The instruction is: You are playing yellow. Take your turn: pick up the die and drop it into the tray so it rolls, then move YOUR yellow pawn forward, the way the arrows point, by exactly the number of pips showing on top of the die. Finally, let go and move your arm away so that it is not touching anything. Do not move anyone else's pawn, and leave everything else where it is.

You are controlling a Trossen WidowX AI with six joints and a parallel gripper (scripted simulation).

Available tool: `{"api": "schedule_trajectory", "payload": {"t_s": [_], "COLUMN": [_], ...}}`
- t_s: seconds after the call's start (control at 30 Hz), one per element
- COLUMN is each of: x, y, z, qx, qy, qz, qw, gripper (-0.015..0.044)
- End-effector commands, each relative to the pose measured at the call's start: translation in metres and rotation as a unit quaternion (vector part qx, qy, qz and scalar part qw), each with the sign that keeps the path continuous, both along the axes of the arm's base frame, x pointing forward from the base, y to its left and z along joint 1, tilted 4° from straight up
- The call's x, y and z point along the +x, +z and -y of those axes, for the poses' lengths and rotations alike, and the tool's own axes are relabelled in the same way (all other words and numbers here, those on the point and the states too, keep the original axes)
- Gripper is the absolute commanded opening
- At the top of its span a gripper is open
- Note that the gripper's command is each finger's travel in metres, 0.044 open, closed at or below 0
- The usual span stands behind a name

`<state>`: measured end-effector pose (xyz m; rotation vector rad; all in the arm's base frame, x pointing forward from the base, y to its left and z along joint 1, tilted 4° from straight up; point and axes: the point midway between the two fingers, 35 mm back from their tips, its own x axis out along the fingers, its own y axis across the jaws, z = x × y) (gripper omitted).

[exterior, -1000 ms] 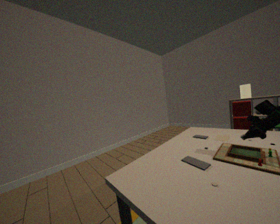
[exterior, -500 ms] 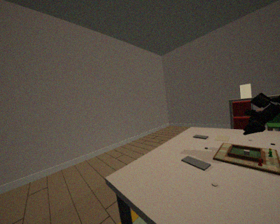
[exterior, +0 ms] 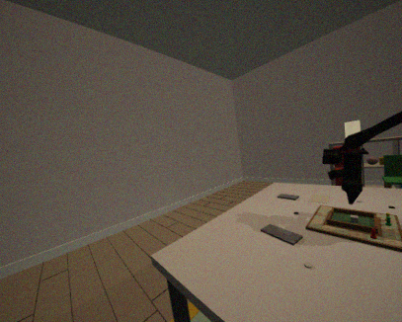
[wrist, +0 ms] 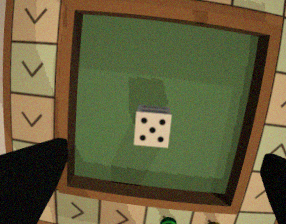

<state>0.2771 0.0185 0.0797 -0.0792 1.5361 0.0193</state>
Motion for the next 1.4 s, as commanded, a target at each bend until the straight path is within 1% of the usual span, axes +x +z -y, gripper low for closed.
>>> {"api": "schedule_trajectory", "payload": {"t_s": [0.0, 0.1, 0.2, 0.3, 0.4, 0.67, 0.77, 1.37], "x": [-0.001, -0.02, -0.061, -0.103, -0.112, -0.112, -0.112, -0.113], "y": [0.002, -0.001, -0.009, -0.02, -0.023, -0.024, -0.036, -0.061], "z": [0.0, 0.02, 0.053, 0.073, 0.073, 0.072, 0.073, 0.073], "qx": [0.0, -0.002, -0.004, -0.005, -0.005, -0.005, -0.005, -0.005], "qy": [0.0, -0.038, -0.119, -0.194, -0.211, -0.211, -0.211, -0.211], "qz": [0.003, -0.003, -0.017, -0.03, -0.033, -0.033, -0.033, -0.033], "qw": [1.0, 0.999, 0.993, 0.981, 0.977, 0.977, 0.977, 0.977], "gripper": [0.044, 0.0361, 0.0282, 0.0204, 0.02, 0.02, 0.02, 0.02]}}
